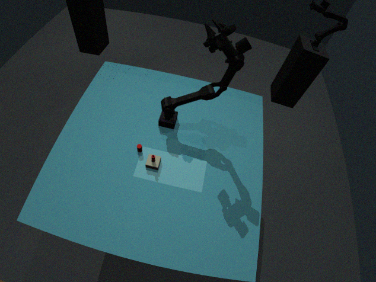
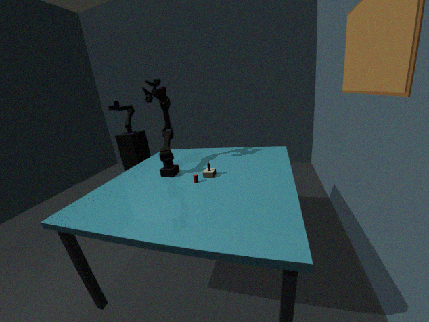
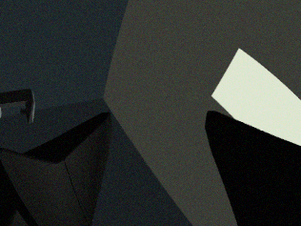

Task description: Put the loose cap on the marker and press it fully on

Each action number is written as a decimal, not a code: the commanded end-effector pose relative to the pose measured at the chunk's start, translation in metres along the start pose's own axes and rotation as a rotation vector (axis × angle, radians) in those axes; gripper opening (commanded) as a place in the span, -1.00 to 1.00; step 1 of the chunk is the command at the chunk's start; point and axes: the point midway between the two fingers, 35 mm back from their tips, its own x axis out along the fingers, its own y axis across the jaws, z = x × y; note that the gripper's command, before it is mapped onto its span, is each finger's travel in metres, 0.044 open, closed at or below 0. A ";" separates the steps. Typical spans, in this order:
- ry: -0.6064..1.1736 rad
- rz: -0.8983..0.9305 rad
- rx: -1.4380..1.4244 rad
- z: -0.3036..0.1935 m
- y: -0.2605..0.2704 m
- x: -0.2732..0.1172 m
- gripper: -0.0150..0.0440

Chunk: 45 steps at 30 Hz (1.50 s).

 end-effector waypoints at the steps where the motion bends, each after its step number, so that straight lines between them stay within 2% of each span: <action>1: -0.157 0.101 0.130 0.051 0.022 0.049 0.34; 9: -0.386 0.333 0.337 0.150 0.068 0.108 0.34; 12: -0.469 0.351 0.299 0.171 0.077 0.109 0.34; 17: -0.582 0.492 0.376 0.225 0.104 0.118 0.34; 24: -0.692 0.792 0.521 0.314 0.152 0.114 0.34; 30: -0.729 1.108 0.610 0.390 0.199 0.084 0.34; 36: -0.689 1.448 0.647 0.454 0.243 0.030 0.34; 40: -0.599 1.672 0.630 0.485 0.273 -0.015 0.34; 45: -0.399 1.925 0.557 0.510 0.314 -0.075 0.34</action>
